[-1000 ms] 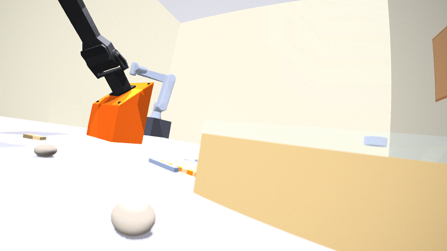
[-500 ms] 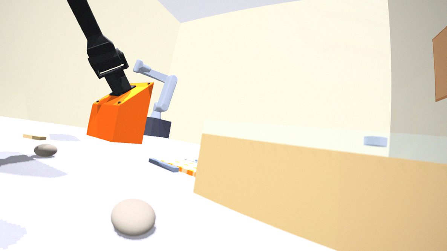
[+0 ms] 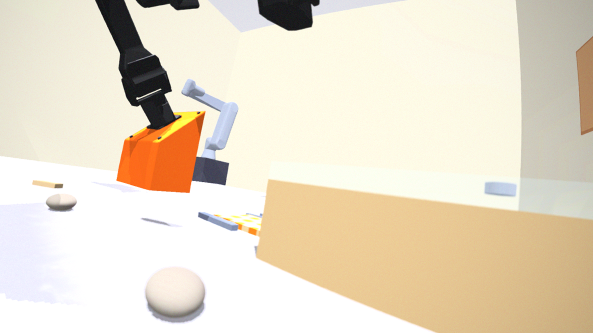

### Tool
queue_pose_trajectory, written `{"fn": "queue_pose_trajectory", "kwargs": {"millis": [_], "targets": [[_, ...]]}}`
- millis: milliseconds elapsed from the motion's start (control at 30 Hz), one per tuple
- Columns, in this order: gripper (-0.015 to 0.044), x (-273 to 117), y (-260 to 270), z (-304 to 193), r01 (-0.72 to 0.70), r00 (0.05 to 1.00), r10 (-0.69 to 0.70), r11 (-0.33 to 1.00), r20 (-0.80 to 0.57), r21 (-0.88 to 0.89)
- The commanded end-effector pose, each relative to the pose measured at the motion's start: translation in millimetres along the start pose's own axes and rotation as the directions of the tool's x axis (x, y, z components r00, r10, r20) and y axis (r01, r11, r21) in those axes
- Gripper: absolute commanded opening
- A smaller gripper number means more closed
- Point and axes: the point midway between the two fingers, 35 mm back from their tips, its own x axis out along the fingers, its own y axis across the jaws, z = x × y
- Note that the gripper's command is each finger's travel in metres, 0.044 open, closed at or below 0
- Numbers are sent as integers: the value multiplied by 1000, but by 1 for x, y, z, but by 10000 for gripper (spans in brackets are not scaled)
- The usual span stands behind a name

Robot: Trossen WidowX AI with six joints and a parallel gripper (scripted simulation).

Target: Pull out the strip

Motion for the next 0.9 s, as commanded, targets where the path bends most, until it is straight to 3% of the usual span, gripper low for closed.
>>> {"fn": "queue_pose_trajectory", "kwargs": {"millis": [0, 200, 400, 600, 767, 867], "targets": [[400, -12, -40, -58, 211, 977, -202, 904, 65, -370], [400, -32, -68, -96, 328, 935, -338, 699, 110, -635], [400, -62, -92, -127, 359, 874, -455, 373, 169, -856], [400, -100, -111, -151, 271, 806, -535, -42, 251, -962], [400, -136, -122, -162, 111, 755, -562, -399, 338, -910], [400, -140, -123, -163, 90, 750, -562, -436, 348, -896]]}}
